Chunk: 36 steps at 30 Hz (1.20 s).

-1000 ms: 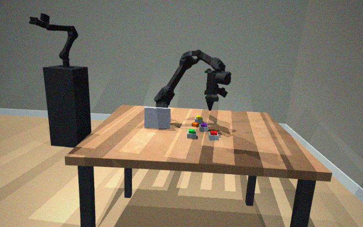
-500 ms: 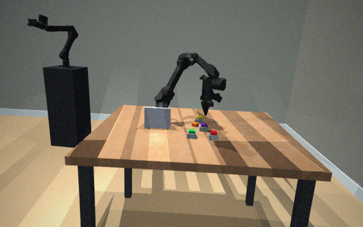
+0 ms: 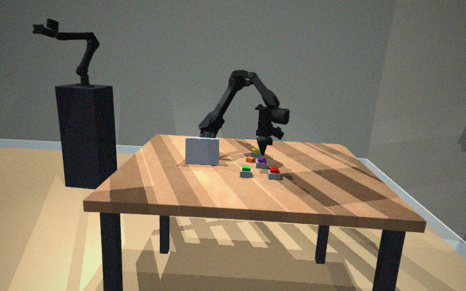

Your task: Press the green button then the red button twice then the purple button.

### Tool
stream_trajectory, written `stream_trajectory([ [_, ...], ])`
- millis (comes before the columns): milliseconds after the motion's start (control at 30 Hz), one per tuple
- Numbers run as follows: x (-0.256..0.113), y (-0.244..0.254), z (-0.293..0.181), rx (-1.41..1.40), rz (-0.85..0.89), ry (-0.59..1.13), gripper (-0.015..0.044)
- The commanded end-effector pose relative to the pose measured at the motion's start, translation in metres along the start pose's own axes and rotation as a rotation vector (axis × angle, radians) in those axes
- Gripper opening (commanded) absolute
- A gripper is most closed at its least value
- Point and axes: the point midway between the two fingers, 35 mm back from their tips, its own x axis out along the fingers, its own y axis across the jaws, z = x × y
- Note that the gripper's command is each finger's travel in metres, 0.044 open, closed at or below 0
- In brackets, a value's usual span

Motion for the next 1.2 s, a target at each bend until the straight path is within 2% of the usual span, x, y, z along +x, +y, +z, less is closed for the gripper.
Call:
stream_trajectory([
  [0,0.009,0.0,-0.002,0.007,0.005,0.002,0.002],
  [367,0.025,0.001,-0.002,0.006,0.006,0.002,0.002],
  [1067,0.025,0.001,-0.002,0.006,0.006,0.002,0.002],
  [1167,0.002,0.0,-0.001,0.005,0.004,0.001,0.002],
])
